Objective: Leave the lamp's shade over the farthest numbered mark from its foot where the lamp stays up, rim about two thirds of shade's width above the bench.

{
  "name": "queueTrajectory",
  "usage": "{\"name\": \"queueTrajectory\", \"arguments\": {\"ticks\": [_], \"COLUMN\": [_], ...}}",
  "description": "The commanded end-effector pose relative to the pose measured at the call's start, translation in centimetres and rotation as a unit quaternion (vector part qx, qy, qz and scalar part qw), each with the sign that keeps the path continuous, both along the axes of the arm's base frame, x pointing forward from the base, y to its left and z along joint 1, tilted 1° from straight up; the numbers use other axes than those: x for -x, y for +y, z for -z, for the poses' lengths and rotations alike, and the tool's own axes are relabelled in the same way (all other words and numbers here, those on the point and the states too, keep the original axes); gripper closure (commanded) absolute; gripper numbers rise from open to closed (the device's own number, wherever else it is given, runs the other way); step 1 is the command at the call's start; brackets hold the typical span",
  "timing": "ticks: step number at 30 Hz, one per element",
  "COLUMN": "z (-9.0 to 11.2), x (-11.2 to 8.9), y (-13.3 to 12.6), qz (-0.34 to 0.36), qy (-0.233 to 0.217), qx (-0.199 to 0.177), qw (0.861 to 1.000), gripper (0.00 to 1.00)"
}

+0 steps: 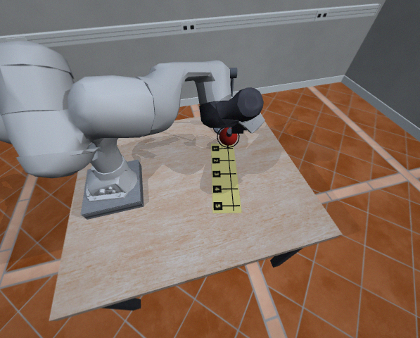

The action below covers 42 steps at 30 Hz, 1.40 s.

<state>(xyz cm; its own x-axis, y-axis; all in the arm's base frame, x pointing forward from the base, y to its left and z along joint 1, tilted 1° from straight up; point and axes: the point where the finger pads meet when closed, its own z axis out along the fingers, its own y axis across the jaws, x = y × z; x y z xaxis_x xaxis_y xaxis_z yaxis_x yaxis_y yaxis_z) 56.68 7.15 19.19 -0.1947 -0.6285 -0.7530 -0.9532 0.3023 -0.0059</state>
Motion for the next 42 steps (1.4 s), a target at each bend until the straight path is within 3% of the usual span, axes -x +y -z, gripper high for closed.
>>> {"name": "queueTrajectory", "arguments": {"ticks": [1,14,42], "z": [-0.6,-4.2,-4.0], "x": [0.9,1.5,0.8], "y": [-0.4,-4.5,-4.5], "qz": [-0.009,0.0,0.008], "qy": [0.006,-0.001,-0.006], "qx": [0.0,0.0,0.002], "qw": [1.0,1.0,1.0], "gripper": [0.0,0.0,0.0]}}
